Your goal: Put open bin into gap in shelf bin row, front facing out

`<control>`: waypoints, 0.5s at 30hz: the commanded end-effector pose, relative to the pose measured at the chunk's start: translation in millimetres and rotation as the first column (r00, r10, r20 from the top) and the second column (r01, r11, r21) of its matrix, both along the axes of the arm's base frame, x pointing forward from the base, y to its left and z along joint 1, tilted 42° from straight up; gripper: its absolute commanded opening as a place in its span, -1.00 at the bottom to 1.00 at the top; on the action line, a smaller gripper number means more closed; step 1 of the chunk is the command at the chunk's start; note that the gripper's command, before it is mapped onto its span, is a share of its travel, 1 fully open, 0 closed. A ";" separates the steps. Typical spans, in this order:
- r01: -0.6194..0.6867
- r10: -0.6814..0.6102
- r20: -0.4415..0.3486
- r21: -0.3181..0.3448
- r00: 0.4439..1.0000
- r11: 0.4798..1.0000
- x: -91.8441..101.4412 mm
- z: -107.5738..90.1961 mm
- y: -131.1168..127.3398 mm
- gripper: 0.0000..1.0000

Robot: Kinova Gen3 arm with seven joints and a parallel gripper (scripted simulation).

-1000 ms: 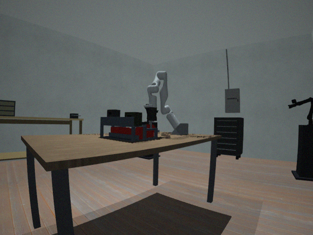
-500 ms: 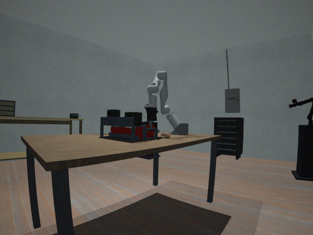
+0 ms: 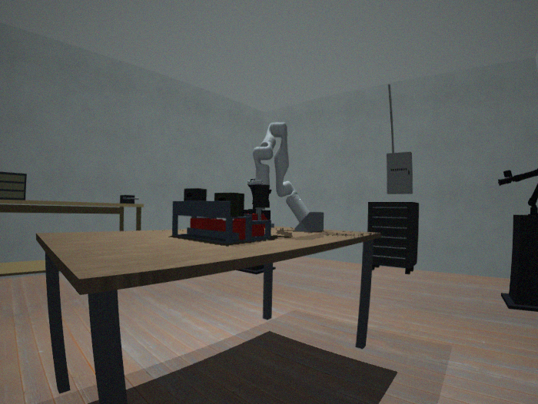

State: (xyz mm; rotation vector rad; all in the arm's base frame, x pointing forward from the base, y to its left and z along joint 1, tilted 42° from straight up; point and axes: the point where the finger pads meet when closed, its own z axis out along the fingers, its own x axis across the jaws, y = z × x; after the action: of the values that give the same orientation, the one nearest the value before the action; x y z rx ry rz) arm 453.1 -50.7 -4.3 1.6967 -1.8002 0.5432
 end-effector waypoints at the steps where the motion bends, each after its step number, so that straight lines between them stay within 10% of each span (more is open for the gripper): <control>1: -0.002 0.002 0.002 0.001 1.000 1.000 0.9 0.5 1.1 -1.00; 15: 0.005 -0.005 -0.006 0.001 1.000 1.000 1.3 0.8 1.4 -1.00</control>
State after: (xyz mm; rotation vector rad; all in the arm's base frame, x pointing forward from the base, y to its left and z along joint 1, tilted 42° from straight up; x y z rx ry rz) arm 452.5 -50.1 -3.9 1.6917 -1.7988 0.5348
